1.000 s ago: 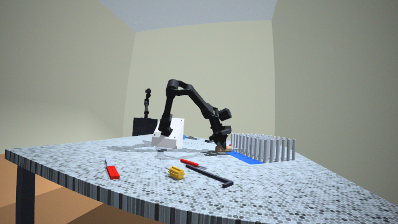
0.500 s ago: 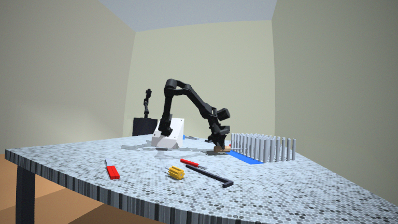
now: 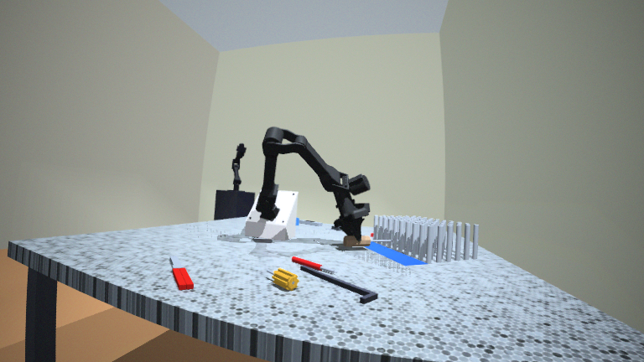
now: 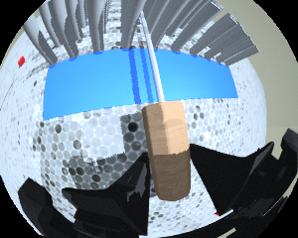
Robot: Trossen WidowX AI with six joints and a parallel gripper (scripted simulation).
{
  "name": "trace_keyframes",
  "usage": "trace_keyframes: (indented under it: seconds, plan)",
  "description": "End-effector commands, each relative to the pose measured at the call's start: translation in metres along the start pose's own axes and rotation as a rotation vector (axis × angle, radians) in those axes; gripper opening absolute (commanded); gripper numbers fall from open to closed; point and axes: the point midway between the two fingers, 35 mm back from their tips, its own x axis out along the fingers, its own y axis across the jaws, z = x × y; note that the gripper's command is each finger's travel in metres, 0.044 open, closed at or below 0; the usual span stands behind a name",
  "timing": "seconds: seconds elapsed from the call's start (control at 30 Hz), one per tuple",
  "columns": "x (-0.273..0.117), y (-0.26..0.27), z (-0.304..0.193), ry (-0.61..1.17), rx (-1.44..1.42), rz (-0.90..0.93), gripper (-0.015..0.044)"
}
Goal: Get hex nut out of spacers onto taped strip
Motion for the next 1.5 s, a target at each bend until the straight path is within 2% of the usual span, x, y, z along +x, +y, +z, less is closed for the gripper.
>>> trace_keyframes:
  seconds: [0.0, 1.47]
  plan:
    - [-0.001, 0.0, -0.002, -0.006, 0.0, 0.001, 0.0]
    - [-0.008, 0.0, -0.028, -0.005, -0.001, 0.002, 0.0]
